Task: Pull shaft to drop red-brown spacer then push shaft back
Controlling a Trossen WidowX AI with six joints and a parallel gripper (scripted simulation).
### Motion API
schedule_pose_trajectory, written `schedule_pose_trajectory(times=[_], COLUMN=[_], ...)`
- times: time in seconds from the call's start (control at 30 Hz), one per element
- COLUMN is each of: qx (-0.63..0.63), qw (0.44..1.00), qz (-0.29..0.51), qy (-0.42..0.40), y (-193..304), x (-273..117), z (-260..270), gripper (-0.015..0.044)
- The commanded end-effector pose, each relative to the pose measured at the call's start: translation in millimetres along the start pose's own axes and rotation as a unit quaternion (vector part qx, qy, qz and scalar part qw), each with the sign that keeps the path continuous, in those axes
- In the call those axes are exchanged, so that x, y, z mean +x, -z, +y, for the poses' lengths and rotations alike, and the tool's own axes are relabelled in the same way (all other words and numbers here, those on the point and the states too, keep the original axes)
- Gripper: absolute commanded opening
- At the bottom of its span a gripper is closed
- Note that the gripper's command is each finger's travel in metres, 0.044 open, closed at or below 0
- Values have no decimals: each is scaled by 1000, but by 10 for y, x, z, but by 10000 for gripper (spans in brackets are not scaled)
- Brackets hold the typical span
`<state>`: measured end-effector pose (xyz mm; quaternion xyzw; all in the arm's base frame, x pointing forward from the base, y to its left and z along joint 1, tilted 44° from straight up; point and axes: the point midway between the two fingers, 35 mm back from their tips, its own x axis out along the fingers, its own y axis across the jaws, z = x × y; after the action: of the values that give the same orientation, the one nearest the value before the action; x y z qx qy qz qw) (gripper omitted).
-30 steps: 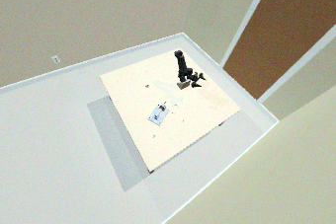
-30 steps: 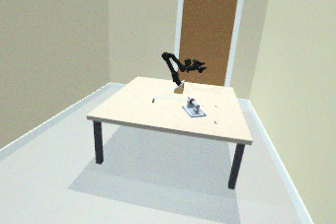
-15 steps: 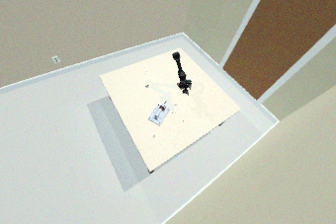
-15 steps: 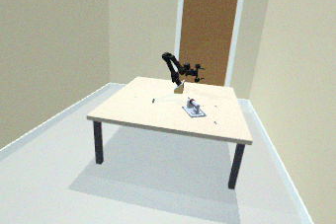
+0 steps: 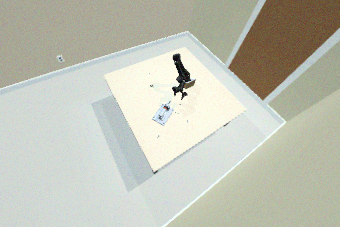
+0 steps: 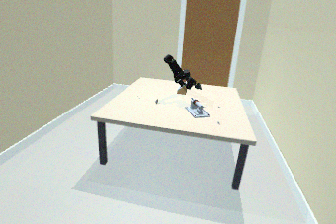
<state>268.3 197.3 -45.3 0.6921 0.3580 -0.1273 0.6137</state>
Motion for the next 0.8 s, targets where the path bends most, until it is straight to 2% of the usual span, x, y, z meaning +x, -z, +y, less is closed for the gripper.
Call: schedule_pose_trajectory(times=[0.0,0.1,0.77], qx=[241,315,318], qw=[961,932,931], qz=[-128,-163,-164], qy=[-46,-72,-73], y=[-782,-1031,-1010], x=[53,22,77], z=[119,149,127], gripper=[440,440,440])
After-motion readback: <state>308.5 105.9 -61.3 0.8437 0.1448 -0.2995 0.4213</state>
